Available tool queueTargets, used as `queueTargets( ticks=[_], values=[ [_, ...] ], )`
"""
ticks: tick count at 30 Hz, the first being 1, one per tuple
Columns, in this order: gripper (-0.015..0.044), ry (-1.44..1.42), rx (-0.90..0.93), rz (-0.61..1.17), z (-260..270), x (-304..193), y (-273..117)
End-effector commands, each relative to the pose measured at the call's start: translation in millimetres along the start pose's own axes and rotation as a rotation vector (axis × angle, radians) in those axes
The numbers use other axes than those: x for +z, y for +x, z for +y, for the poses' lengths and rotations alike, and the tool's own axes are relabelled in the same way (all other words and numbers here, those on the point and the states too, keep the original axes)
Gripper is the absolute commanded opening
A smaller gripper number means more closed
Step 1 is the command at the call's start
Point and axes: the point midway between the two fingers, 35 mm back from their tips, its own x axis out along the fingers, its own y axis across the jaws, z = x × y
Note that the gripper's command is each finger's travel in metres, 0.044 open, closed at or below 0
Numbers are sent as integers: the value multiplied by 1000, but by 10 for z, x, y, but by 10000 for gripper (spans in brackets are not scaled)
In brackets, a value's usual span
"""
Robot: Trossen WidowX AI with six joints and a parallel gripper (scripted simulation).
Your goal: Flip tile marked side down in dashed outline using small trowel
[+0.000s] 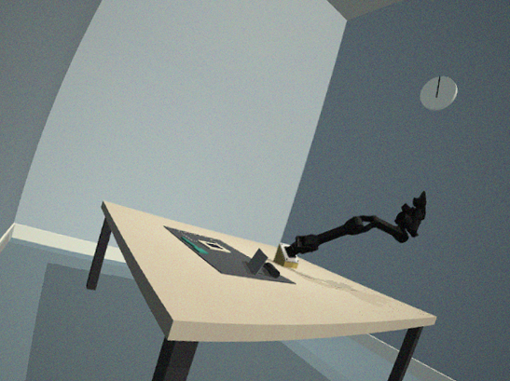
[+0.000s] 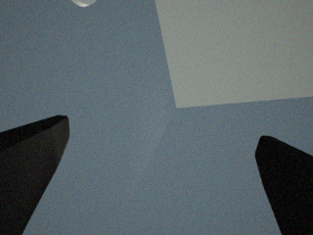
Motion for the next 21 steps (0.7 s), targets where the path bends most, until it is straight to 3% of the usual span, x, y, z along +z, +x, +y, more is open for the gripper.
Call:
queueTargets(
  ticks=[1,11,21],
  values=[
    [374,1,1,1,1,-2,-2],
    [111,67,81,58,49,-230,-169],
    [100,148,170,142,81,-509,-402]
  ],
)
